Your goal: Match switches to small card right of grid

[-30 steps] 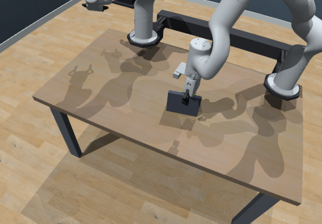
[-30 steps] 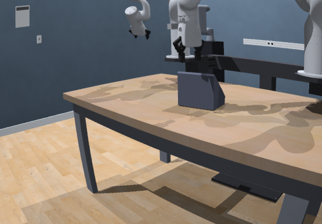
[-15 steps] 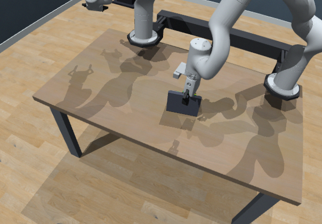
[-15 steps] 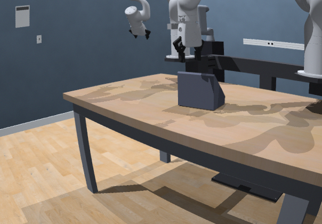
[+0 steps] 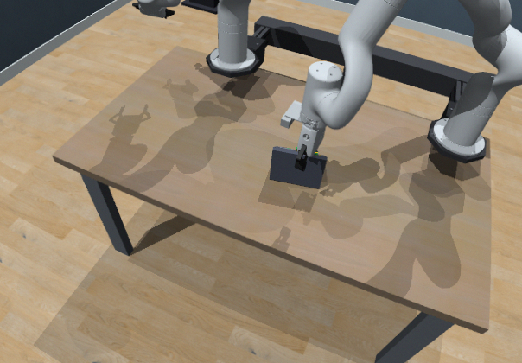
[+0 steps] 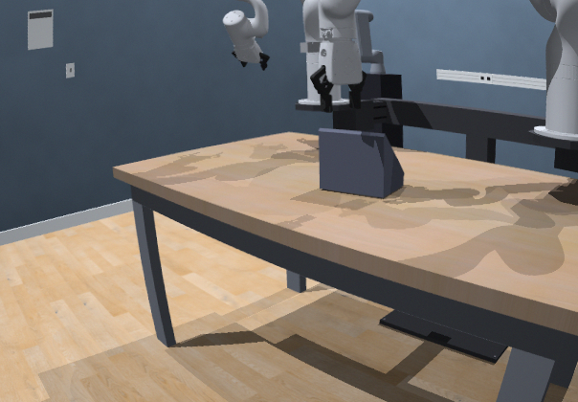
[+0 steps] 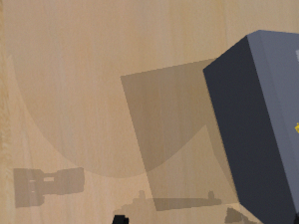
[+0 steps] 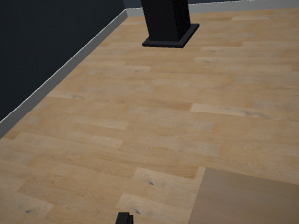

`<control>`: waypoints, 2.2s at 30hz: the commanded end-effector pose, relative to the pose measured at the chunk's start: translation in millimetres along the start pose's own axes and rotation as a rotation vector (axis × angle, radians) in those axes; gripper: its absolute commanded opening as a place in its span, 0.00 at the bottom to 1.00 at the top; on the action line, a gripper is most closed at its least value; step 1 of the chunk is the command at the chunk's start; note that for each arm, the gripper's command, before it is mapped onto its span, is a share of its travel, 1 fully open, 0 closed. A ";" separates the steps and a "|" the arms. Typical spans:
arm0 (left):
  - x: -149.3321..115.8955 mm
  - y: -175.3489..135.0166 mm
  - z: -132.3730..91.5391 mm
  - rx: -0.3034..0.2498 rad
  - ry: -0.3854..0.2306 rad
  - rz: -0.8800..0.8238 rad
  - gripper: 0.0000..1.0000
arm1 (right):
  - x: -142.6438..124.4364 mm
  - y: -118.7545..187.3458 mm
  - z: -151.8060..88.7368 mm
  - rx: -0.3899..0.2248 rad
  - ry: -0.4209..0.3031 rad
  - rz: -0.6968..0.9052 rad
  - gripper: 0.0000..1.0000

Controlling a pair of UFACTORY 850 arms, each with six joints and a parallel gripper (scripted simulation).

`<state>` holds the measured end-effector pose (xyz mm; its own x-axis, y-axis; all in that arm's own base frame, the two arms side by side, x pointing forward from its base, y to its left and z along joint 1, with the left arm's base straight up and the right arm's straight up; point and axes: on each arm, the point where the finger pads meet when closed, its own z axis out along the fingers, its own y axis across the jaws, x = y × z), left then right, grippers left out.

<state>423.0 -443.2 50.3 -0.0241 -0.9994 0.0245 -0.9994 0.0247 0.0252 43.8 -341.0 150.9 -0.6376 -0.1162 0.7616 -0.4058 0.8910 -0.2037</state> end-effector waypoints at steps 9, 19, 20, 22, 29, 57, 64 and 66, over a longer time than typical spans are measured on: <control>0.6 -0.6 -0.9 0.001 0.001 0.000 1.00 | 9.4 -4.7 -0.8 -0.027 0.011 0.154 1.00; 0.6 -0.6 -0.9 0.001 0.001 0.000 1.00 | 24.2 -10.4 -2.2 -0.073 0.032 0.400 1.00; 0.6 -0.6 -0.9 0.001 0.001 0.000 1.00 | 26.0 -11.0 -2.4 -0.079 0.035 0.429 1.00; 0.6 -0.6 -0.9 0.001 0.001 0.000 1.00 | 27.8 -11.6 -2.6 -0.084 0.038 0.460 1.00; 0.6 -0.6 -0.9 0.001 0.001 0.000 1.00 | 39.8 -15.3 -4.1 -0.121 0.060 0.661 1.00; 0.6 -0.6 -0.9 0.001 0.001 0.000 1.00 | 99.4 -28.0 -19.1 -0.318 0.252 1.717 1.00; 0.6 -0.6 -0.9 0.001 0.001 0.000 1.00 | 117.9 -31.4 -27.1 -0.385 0.352 2.066 1.00; 0.6 -0.6 -0.9 0.001 0.001 0.000 1.00 | 123.2 -32.5 -29.7 -0.404 0.385 2.167 1.00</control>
<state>423.0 -443.2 50.3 -0.0241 -0.9994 0.0245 -0.9994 0.0247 0.0252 0.1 -369.9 258.6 0.1891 0.9551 -0.2280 0.7063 -0.2936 -0.6442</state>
